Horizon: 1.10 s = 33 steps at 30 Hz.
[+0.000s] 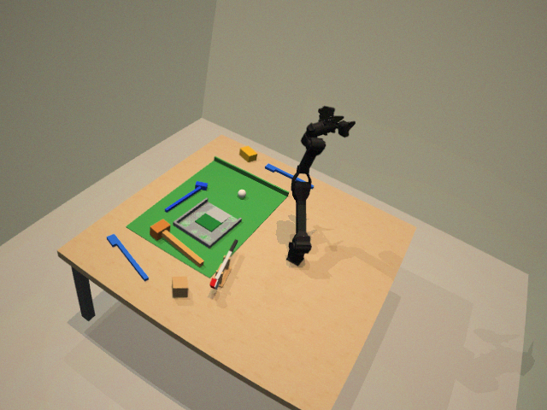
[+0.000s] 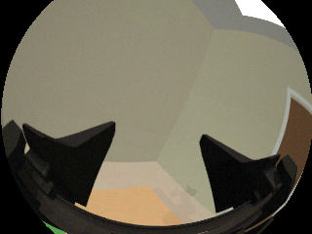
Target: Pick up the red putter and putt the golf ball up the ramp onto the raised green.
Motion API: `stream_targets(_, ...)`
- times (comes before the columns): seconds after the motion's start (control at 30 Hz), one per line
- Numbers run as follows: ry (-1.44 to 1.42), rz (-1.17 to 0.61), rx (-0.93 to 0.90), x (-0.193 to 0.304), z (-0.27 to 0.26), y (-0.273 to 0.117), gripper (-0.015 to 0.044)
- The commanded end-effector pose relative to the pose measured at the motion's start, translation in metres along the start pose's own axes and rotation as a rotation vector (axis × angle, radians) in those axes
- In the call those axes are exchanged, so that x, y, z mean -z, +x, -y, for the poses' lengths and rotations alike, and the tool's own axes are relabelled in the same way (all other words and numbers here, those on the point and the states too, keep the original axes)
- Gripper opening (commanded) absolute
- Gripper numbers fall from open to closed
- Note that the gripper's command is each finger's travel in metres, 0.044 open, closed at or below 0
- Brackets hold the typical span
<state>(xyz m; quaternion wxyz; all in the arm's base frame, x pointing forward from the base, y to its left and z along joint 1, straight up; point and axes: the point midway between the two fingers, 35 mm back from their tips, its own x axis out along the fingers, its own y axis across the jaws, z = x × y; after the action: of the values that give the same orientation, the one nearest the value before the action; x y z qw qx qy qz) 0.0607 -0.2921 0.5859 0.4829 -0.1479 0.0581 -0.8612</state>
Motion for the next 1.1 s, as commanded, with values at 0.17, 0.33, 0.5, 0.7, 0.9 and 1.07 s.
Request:
stream_targets(0.17, 0.026, 0.079, 0.039, -0.017, 0.041, -0.005, 0.0440)
stream_targets(0.33, 0.015, 0.126, 0.110, -0.027, 0.077, -0.006, 0.0440)
stream_targets(0.5, -0.036, 0.210, 0.297, -0.042, 0.153, -0.019, 0.0440)
stream_targets(0.7, -0.109, 0.284, 0.545, -0.054, 0.235, -0.057, 0.0440)
stream_targets(0.9, -0.193, 0.331, 0.817, -0.059, 0.305, -0.116, 0.0440)
stream_targets(1.07, -0.273, 0.322, 1.021, -0.059, 0.341, -0.167, 0.0440)
